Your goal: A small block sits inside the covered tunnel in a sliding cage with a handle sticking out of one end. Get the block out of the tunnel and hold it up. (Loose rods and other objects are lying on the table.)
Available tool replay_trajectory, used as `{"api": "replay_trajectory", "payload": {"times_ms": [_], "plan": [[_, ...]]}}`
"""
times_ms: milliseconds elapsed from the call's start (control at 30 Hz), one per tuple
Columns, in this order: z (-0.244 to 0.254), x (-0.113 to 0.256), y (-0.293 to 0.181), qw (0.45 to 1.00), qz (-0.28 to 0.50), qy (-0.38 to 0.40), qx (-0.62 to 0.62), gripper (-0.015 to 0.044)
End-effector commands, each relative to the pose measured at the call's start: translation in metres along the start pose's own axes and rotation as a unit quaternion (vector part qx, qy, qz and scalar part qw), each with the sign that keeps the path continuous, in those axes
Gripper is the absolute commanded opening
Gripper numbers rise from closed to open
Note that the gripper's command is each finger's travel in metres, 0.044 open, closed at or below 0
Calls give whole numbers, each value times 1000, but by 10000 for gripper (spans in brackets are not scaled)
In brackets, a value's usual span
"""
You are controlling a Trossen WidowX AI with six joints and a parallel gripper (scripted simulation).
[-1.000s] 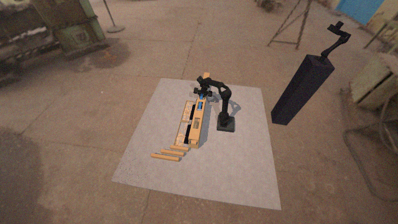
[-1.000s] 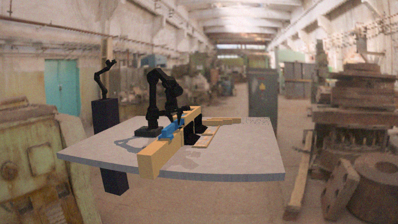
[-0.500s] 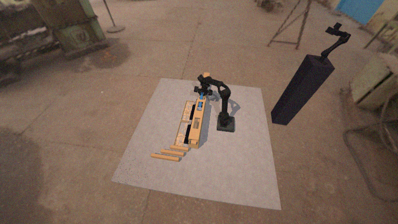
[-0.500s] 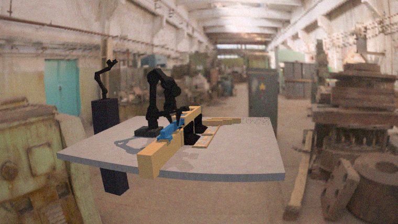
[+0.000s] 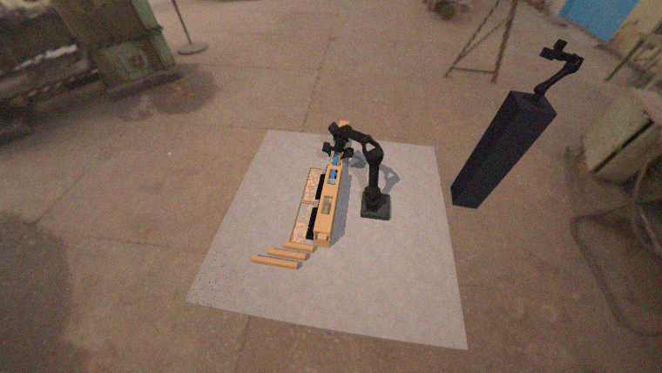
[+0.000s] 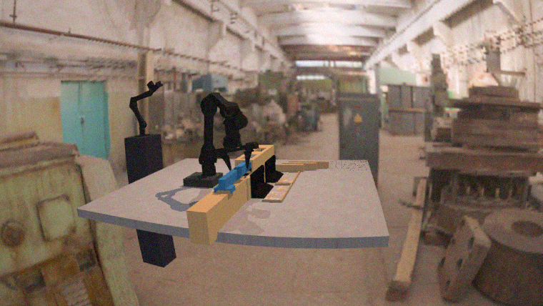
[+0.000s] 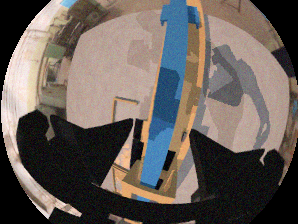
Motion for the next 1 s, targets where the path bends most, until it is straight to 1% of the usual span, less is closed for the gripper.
{"api": "replay_trajectory", "payload": {"times_ms": [0, 67, 100, 233, 300, 500, 967], "plan": [[4, 21, 3, 1000, -11, 3, -6, 440], [4, 24, 4, 1000, -12, 2, -7, 440], [3, 12, 0, 1000, -4, 0, -3, 440], [9, 24, -39, 1000, -9, 2, -7, 440], [9, 26, -47, 1000, -10, 3, -7, 440], [9, 24, -47, 1000, -10, 3, -7, 440], [5, 2, -50, 1000, -10, 3, -7, 440]]}}
Point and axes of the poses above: the point midway between the two fingers, 35 mm back from their tips, its own x axis back along the fingers, its own z axis across the jaws, y = z × x, the point moved 6 cm from there along x, back along the fingers, and after that the axes turned 6 degrees about x, right-handed, at the moved point
